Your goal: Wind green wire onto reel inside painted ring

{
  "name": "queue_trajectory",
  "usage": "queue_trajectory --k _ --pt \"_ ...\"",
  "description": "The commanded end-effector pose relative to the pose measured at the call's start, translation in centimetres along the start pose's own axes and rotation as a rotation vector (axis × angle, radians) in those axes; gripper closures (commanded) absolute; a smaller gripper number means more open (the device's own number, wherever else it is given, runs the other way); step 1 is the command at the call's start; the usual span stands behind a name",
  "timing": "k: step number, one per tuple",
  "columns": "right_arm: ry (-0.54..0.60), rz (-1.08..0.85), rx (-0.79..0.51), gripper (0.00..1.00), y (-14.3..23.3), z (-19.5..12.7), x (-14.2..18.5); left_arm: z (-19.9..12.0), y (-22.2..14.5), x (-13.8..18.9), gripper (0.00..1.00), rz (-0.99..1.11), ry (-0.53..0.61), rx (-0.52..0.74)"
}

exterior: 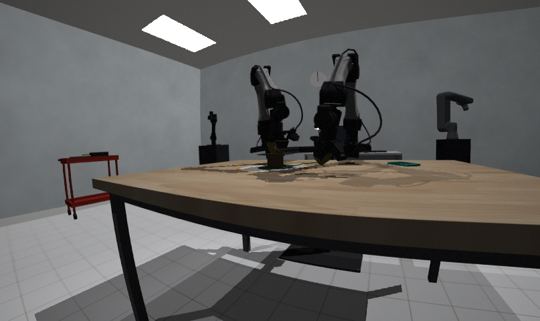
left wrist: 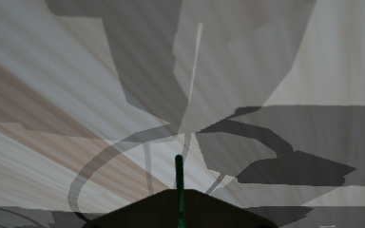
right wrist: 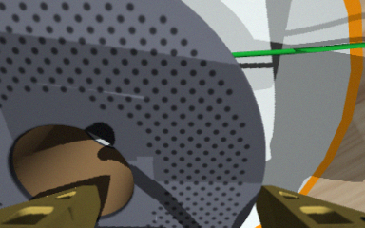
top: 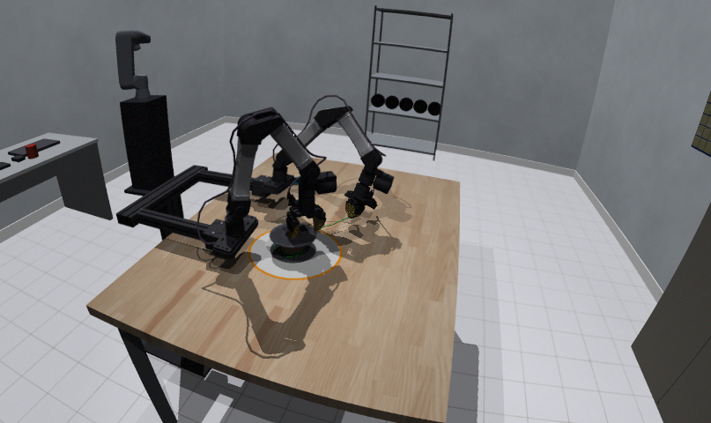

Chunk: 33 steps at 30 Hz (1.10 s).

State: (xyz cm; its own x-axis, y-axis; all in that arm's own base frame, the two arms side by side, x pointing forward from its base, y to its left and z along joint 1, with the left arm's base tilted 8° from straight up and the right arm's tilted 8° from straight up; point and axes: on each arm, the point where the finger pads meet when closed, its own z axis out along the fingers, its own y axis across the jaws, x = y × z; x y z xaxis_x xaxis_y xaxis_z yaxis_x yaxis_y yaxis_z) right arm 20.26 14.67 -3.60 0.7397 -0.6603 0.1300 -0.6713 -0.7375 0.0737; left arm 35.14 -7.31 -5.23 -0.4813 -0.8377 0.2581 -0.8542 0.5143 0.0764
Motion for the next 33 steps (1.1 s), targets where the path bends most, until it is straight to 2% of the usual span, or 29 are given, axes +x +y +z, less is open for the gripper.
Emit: queue_trajectory --k 1,7,11,14,19,21,22,25,29,33 --pt "-0.006 -0.010 0.017 0.19 -0.7 -3.4 -0.1 -2.4 -0.9 0.3 1.00 0.023 -0.052 0.056" --pt "-0.006 0.001 0.017 0.19 -1.0 -3.1 -1.4 -2.2 -0.8 0.4 1.00 0.025 -0.049 0.056" --pt "-0.007 0.110 0.016 0.19 -1.0 -2.4 -0.6 -2.2 -0.8 0.4 1.00 0.030 -0.049 0.056" --pt "-0.009 0.300 0.016 0.19 -0.8 -2.0 0.9 -2.2 -0.9 0.5 1.00 0.031 -0.049 0.056" --pt "-0.013 0.734 0.012 0.19 1.1 -1.4 4.2 -2.2 -1.0 0.5 1.00 0.031 -0.049 0.056" --pt "-0.013 0.734 0.012 0.19 1.1 -1.4 4.2 -2.2 -1.0 0.5 1.00 0.031 -0.049 0.056" --pt "-0.014 0.916 0.009 0.19 1.6 -1.4 4.6 -2.2 -1.0 0.5 1.00 0.032 -0.049 0.056" --pt "-0.019 1.107 -0.012 0.19 4.1 -1.7 5.6 -2.2 -1.0 0.5 1.00 0.032 -0.049 0.056" --pt "-0.023 1.389 -0.022 0.19 8.3 -1.9 4.7 -2.3 -1.1 0.4 1.00 0.032 -0.049 0.056" --pt "-0.029 1.641 -0.028 0.19 11.2 -2.0 1.5 -2.3 -1.1 0.4 1.00 0.032 -0.049 0.056"
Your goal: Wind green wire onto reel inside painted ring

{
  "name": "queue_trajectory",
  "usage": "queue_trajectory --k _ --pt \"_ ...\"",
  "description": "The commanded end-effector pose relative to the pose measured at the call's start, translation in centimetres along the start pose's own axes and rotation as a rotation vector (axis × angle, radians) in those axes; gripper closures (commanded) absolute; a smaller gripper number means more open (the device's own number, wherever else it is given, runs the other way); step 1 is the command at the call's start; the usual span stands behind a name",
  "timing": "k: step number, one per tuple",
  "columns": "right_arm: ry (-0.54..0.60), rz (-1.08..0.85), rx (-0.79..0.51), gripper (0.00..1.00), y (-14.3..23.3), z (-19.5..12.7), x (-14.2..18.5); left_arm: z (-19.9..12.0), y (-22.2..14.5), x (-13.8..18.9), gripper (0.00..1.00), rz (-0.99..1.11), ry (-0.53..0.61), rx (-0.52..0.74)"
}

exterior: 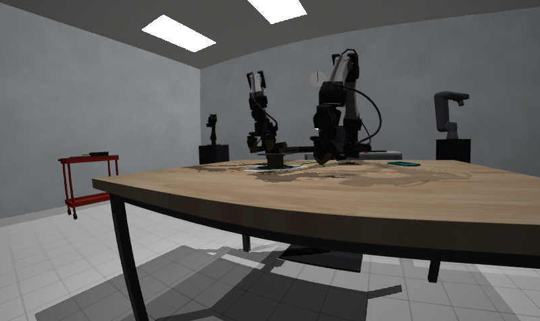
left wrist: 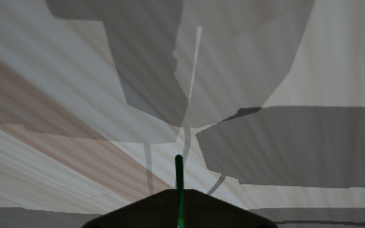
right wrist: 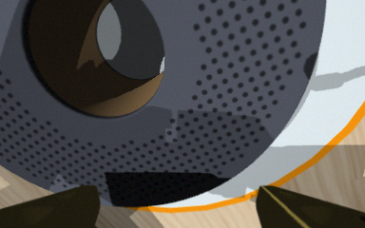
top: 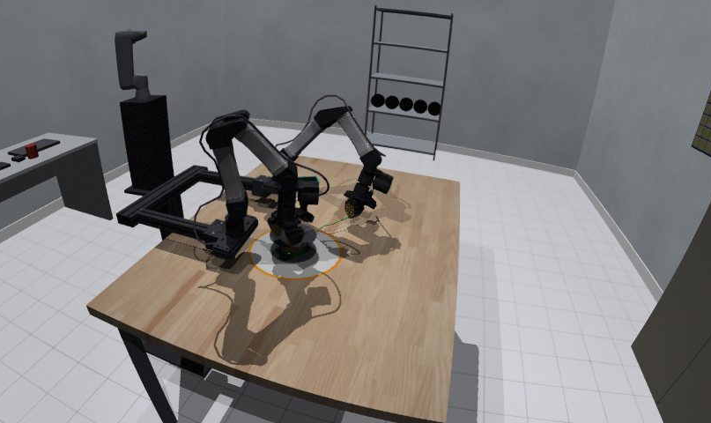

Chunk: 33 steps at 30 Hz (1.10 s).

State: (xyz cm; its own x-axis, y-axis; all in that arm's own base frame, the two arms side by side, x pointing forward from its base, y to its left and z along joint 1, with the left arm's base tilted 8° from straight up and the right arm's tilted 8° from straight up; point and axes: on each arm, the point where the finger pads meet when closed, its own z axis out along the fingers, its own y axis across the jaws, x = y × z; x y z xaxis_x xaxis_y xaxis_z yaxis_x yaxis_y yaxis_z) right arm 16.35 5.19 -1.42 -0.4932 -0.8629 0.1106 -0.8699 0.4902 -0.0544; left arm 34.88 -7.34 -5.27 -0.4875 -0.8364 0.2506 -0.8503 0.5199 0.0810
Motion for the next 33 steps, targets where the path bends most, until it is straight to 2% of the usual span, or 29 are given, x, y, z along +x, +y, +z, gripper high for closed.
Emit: queue_trajectory --k 1,3,5,6,11,20,22,23,33 --pt "-0.024 0.347 0.016 0.19 3.4 -0.8 1.1 -2.4 -1.3 0.2 1.00 0.027 -0.042 0.062" --pt "-0.029 0.446 0.008 0.19 5.1 -0.8 0.9 -2.4 -1.4 0.2 1.00 0.027 -0.042 0.062" --pt "-0.029 0.446 0.008 0.19 5.1 -0.8 0.9 -2.4 -1.4 0.2 1.00 0.027 -0.042 0.062" --pt "-0.036 0.552 -0.006 0.19 5.6 -0.7 0.6 -2.4 -1.4 0.2 1.00 0.027 -0.042 0.062" --pt "-0.053 0.768 -0.017 0.19 7.1 -0.3 -1.0 -2.4 -1.4 0.2 1.00 0.027 -0.042 0.062" --pt "-0.040 1.246 -0.049 0.19 6.0 0.0 -2.1 -2.5 -1.5 0.1 1.00 0.027 -0.042 0.062" --pt "-0.040 1.246 -0.049 0.19 6.0 0.0 -2.1 -2.5 -1.5 0.1 1.00 0.027 -0.042 0.062" --pt "-0.030 1.400 -0.048 0.19 5.9 0.0 -2.2 -2.5 -1.6 0.1 1.00 0.027 -0.042 0.062" --pt "-0.061 1.973 -0.009 0.19 5.2 -0.4 -2.3 -2.6 -1.7 0.0 1.00 0.027 -0.042 0.062"
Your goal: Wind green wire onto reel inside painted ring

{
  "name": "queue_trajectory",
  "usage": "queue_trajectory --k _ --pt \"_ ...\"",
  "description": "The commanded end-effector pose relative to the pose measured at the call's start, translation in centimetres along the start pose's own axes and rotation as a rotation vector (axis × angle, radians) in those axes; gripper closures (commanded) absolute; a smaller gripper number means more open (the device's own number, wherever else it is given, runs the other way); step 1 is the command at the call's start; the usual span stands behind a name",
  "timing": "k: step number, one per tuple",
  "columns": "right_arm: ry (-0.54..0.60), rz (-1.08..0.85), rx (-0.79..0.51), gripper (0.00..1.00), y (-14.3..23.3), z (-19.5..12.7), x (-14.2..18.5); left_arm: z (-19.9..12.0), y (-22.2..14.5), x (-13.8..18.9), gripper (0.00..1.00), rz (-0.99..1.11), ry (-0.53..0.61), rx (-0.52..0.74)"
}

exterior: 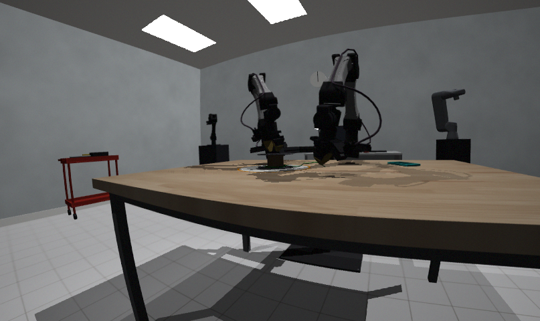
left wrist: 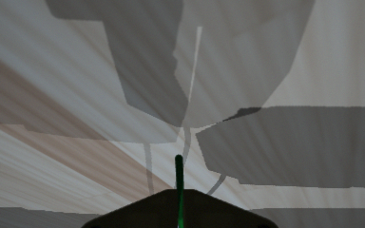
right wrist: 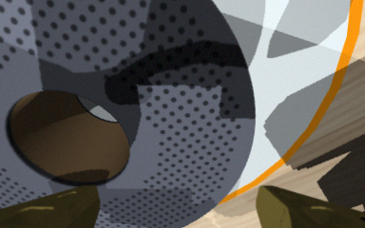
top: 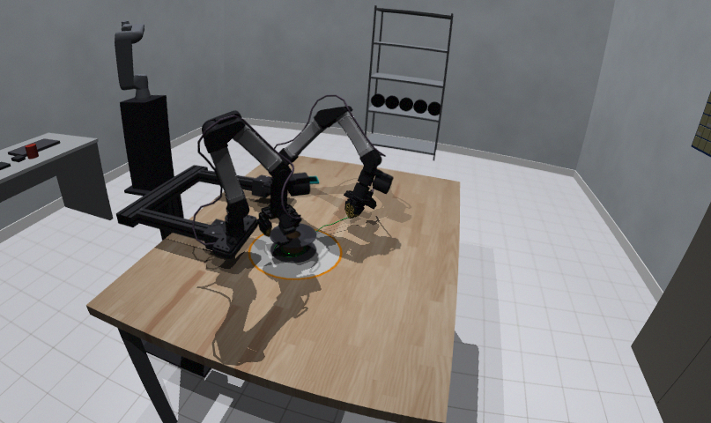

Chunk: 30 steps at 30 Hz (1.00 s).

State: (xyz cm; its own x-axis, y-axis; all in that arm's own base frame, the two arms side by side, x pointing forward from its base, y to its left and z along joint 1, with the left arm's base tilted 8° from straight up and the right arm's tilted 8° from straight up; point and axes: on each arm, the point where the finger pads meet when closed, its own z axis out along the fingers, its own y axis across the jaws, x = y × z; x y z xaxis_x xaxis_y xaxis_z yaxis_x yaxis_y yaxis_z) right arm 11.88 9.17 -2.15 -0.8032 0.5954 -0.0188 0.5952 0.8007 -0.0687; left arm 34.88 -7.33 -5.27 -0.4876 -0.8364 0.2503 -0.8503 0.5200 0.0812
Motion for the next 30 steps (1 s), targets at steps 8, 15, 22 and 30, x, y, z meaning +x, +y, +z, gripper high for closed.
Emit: queue_trajectory --k 8,15,22,30 --pt "-0.098 0.345 -0.017 0.19 0.9 -0.7 -0.5 -2.5 -1.7 0.0 1.00 0.022 -0.041 0.063" --pt "-0.098 0.345 -0.017 0.19 0.6 -0.1 -0.5 -2.4 -1.5 0.1 1.00 0.021 -0.041 0.063" --pt "-0.098 0.345 -0.017 0.19 0.4 2.3 -0.6 -2.3 -1.4 0.1 1.00 0.021 -0.041 0.063" --pt "-0.098 0.345 -0.017 0.19 0.8 2.5 -0.7 -2.1 -1.2 0.1 1.00 0.021 -0.041 0.063"
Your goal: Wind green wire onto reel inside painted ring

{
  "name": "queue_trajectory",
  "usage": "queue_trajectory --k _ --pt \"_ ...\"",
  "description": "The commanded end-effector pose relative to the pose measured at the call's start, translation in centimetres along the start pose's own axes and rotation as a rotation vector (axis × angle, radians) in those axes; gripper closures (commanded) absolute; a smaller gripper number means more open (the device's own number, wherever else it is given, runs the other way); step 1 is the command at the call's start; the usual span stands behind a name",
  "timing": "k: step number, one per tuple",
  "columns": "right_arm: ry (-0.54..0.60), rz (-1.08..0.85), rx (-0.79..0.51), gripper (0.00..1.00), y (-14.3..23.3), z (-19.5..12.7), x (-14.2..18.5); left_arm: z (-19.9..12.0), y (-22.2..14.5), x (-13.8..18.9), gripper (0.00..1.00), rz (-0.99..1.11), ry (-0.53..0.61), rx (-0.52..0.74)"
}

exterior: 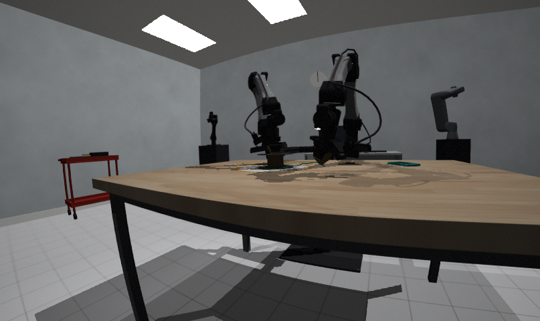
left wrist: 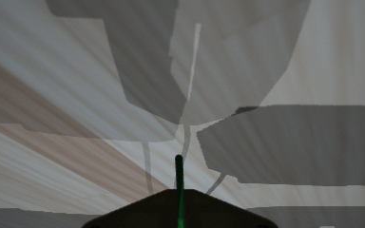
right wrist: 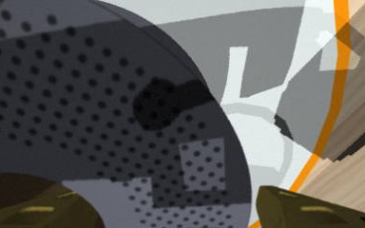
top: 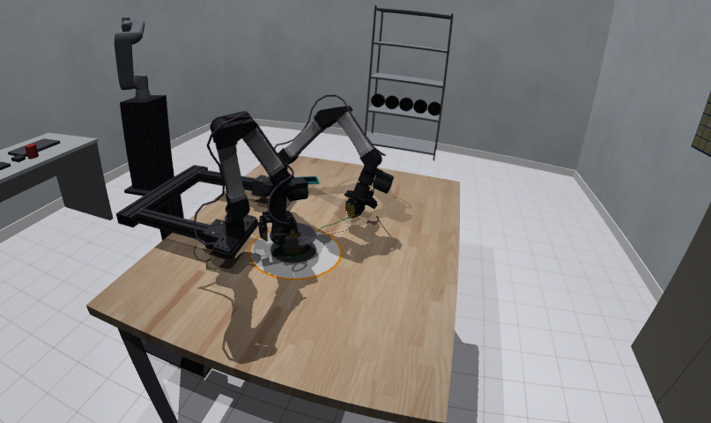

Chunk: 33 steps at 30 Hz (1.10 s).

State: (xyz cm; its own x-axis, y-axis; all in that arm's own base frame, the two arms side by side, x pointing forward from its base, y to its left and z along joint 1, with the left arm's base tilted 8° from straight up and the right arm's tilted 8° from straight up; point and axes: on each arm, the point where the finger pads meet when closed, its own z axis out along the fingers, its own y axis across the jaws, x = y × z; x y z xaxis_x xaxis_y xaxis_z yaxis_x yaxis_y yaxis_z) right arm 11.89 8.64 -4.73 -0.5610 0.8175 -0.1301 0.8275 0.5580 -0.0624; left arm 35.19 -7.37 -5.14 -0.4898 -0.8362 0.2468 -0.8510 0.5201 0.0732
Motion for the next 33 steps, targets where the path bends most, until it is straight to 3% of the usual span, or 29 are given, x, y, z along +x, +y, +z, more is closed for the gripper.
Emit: queue_trajectory --k 1,10,22,33 --pt "-0.003 0.010 -0.036 0.19 1.12 -0.20 -0.02 -1.89 -0.92 0.20 1.00 0.019 -0.037 0.055" --pt "-0.003 0.010 -0.036 0.24 1.06 -0.44 -0.05 -1.86 -0.74 0.18 1.00 0.024 -0.039 0.055" --pt "-0.003 0.010 -0.036 0.44 1.06 -0.44 -0.05 -2.37 -0.80 -0.36 1.00 0.025 -0.049 0.054" --pt "-0.005 -0.081 -0.036 0.44 1.24 -0.05 -0.74 -2.61 -0.92 -0.28 1.00 0.023 -0.043 0.055"
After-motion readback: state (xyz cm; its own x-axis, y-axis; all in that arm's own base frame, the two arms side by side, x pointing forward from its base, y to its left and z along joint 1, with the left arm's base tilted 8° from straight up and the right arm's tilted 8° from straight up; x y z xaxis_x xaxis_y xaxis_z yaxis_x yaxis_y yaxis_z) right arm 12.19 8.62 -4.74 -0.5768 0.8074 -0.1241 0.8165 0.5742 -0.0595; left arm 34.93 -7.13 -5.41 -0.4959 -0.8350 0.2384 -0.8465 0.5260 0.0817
